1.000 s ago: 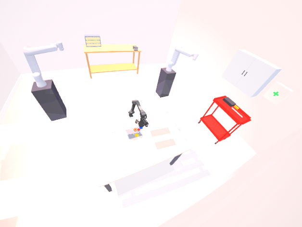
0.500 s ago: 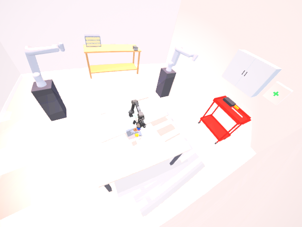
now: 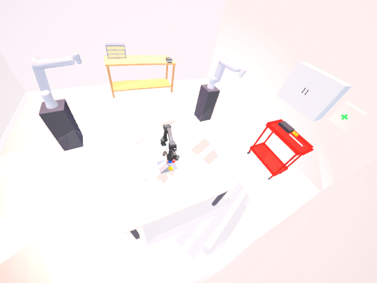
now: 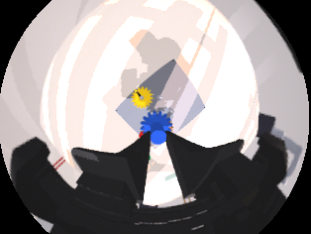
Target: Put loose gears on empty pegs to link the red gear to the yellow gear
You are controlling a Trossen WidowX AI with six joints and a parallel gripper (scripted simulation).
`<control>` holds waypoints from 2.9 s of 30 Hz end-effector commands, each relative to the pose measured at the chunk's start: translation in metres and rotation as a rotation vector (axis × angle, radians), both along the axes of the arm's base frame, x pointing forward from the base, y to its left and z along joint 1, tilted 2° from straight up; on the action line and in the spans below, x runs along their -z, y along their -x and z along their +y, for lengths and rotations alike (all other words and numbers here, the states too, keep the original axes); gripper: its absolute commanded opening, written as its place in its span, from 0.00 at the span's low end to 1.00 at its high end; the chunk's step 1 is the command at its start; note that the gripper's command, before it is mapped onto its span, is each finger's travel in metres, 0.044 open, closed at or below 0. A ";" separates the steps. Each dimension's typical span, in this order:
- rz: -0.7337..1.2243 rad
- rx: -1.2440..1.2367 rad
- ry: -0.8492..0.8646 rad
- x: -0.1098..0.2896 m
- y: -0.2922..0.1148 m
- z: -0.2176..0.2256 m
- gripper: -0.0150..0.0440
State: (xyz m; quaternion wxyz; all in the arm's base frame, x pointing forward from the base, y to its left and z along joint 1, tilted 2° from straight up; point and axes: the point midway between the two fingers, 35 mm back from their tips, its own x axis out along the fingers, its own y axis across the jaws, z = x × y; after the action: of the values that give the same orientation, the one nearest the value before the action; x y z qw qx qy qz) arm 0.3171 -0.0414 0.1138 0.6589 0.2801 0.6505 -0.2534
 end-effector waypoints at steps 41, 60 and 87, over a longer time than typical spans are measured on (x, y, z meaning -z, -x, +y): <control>0.018 0.374 -0.009 0.018 0.019 -0.043 0.25; 0.021 0.479 -0.012 0.018 0.019 -0.043 0.25; 0.019 0.399 -0.010 0.045 0.018 -0.043 0.25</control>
State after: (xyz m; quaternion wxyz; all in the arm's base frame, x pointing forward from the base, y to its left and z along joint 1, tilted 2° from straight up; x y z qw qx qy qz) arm 0.3010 -0.0849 0.0758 0.5965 0.3993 0.5888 -0.3716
